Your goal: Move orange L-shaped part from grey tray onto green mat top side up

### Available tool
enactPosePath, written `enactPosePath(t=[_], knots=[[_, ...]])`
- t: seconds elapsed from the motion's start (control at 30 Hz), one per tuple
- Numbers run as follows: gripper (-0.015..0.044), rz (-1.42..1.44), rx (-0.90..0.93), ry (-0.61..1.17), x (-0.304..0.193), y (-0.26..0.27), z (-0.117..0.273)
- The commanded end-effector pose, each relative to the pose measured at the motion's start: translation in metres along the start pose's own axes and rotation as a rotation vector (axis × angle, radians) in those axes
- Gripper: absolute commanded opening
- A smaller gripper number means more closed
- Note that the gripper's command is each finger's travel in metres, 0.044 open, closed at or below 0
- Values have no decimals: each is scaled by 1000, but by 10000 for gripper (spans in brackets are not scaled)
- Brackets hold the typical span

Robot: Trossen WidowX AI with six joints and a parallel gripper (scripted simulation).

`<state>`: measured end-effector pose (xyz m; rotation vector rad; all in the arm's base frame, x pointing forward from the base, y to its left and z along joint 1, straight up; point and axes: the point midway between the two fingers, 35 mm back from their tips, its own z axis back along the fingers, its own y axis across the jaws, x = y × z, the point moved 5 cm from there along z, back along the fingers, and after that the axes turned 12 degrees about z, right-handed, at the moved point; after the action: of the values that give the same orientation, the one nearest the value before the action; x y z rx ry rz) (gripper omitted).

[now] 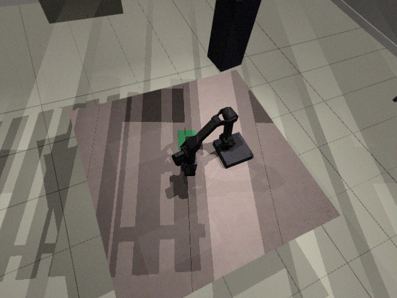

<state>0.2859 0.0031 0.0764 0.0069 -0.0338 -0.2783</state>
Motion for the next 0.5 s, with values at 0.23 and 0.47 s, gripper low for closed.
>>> enactPosePath(t=[0.23,0.47], knots=[[180,0,0,0,0,0,0],[180,2,-4,5,1,6,7]])
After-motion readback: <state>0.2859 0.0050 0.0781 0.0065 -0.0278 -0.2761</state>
